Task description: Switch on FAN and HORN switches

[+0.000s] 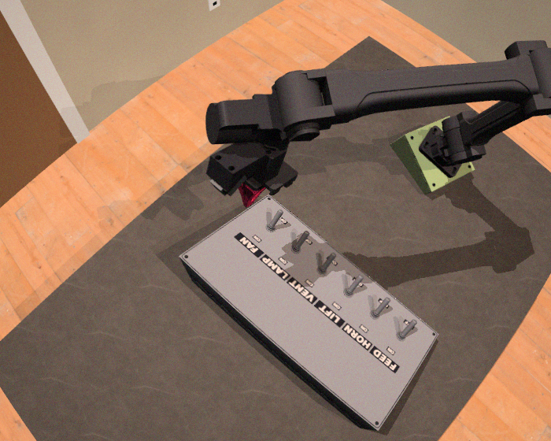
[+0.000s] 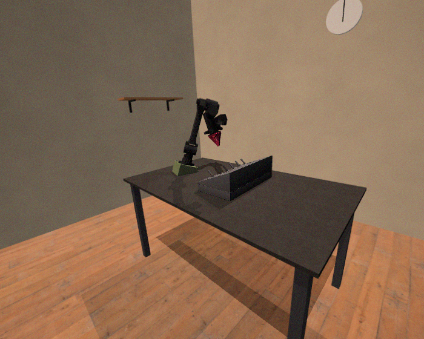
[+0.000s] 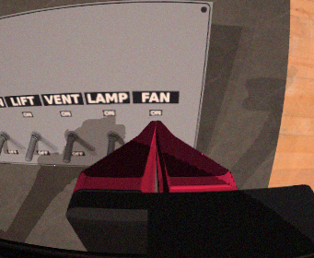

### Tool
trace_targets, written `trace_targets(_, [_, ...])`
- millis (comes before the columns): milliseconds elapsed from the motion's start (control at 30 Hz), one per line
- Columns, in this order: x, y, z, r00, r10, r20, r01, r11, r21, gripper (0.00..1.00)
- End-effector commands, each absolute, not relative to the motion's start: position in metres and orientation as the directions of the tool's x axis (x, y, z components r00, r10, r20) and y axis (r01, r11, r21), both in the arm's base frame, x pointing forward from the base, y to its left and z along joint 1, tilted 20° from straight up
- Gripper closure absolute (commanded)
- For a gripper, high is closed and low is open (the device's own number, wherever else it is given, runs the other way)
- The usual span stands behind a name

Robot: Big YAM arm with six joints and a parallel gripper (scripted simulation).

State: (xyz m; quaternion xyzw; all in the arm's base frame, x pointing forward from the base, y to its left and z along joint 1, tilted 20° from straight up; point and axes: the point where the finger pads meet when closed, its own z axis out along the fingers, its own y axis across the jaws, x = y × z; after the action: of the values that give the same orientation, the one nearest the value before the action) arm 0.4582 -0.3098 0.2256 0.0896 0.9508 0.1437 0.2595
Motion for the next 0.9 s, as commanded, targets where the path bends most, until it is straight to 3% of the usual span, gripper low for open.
trace_targets(0, [0.445,-0.320,0.241,-0.825,0.232,-0.516,0.091,0.954,0.284,1.00])
trace_targets(333, [0.308,-0.277,0.155,-0.831,0.231,-0.507,0.092,0.954,0.284,1.00])
trace_targets(867, [0.310,-0.273,0.151,-0.838,0.225,-0.497,0.083,0.953,0.292,1.00])
